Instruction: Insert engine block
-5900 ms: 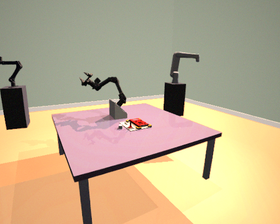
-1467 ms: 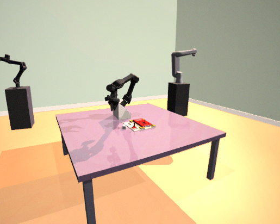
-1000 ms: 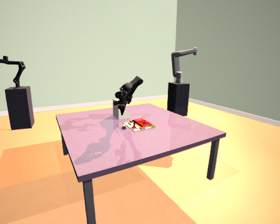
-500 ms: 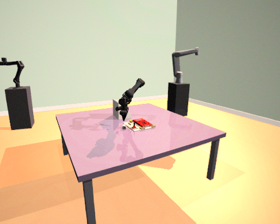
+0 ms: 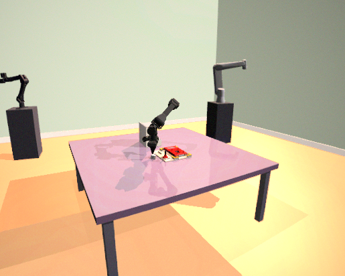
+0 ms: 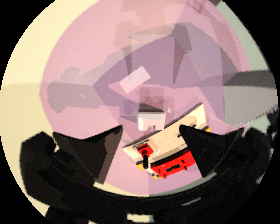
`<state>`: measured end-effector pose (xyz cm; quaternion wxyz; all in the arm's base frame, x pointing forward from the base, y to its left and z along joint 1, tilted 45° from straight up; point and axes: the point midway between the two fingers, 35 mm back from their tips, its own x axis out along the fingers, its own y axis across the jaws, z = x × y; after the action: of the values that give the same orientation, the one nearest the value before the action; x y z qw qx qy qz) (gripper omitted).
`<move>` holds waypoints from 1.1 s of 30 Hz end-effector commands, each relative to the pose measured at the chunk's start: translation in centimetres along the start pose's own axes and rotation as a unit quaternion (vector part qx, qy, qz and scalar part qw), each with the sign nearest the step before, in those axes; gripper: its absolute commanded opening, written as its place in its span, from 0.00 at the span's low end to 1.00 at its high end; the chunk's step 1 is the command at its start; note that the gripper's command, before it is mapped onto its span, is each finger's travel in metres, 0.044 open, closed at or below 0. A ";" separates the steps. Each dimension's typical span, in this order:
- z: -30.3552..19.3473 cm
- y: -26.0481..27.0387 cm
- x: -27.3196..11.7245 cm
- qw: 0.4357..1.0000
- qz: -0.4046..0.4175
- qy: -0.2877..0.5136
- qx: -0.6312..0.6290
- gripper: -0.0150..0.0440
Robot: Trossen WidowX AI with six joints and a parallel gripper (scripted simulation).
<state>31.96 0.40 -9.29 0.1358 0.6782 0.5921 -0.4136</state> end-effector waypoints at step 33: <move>0.0 -0.3 3.8 1.000 -0.005 0.002 0.005 0.62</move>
<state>31.64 2.95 -11.93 0.1324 0.6772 0.5933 -0.4146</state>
